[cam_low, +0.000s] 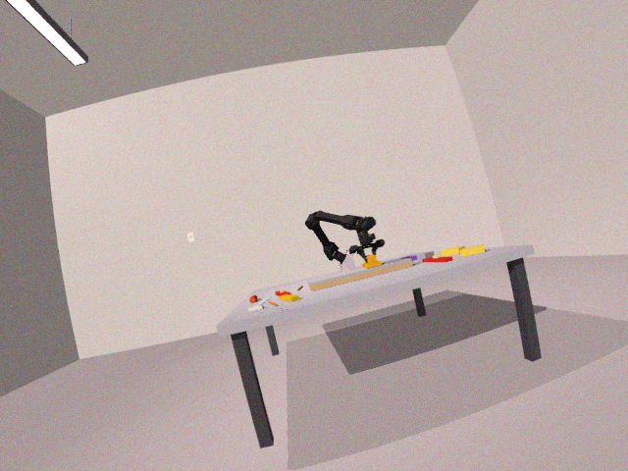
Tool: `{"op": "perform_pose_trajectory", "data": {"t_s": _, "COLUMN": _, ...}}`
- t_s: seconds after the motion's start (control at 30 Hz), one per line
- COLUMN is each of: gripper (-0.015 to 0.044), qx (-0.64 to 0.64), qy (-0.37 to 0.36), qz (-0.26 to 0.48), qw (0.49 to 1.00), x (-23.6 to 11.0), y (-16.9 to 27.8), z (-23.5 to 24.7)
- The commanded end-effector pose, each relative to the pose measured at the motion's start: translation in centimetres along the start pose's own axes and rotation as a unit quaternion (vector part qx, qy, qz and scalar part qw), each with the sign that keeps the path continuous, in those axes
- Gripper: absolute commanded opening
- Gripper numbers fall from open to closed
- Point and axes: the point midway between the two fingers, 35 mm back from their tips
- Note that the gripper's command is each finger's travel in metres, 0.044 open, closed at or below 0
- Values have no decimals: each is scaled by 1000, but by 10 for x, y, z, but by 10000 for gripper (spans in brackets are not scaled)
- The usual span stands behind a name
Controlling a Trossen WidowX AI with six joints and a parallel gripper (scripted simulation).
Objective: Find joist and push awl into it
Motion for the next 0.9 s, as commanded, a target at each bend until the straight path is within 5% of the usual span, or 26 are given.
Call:
{"op": "perform_pose_trajectory", "data": {"t_s": 0.0, "gripper": 0, "qx": 2, "qy": -3, "qz": 1, "qw": 1000, "x": 0, "y": 0, "z": 16}}
{"op": "perform_pose_trajectory", "data": {"t_s": 0.87, "gripper": 0, "qx": 3, "qy": -5, "qz": 0, "qw": 1000, "x": -2, "y": -1, "z": 91}}
Point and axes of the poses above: the point midway between the two fingers, 35 mm back from their tips, its own x axis out along the fingers, its own z axis across the jaws, y = z × x
